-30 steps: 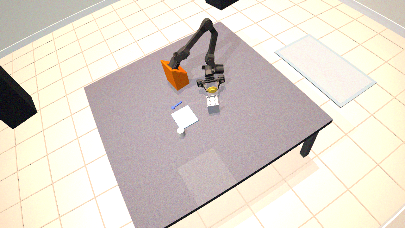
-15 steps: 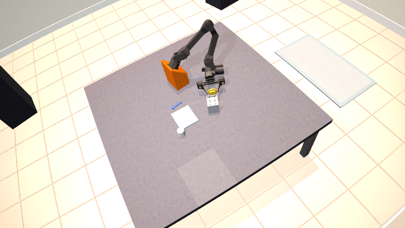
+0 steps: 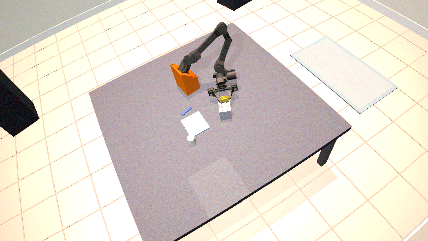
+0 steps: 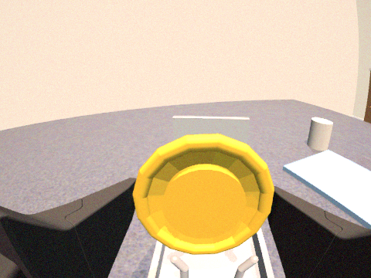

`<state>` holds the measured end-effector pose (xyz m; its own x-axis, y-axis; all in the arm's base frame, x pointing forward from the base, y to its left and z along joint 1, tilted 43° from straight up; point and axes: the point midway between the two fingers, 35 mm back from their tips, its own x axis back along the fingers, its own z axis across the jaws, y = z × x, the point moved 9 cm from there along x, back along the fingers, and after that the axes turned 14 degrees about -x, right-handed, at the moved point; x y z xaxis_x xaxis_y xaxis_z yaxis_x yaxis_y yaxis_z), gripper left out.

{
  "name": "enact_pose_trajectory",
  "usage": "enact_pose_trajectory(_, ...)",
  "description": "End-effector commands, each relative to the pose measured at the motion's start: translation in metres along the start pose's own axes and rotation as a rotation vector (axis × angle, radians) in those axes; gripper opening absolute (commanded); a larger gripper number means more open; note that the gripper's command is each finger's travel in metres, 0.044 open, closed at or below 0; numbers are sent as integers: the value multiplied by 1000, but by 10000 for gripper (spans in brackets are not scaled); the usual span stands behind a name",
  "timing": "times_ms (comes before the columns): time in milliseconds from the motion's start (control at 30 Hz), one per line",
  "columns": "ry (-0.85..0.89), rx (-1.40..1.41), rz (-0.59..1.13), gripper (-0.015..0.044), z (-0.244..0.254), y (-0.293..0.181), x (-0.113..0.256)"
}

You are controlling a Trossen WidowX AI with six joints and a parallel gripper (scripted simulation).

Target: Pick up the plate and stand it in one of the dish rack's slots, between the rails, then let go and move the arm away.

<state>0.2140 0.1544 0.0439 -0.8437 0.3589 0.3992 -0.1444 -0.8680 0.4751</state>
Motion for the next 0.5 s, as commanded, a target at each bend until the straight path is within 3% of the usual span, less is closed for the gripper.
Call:
enact_pose_trajectory(0, -1, 11, -1, 0, -4, 2, -4)
enact_pose_trajectory(467, 6, -8, 0, 0, -13, -13, -11)
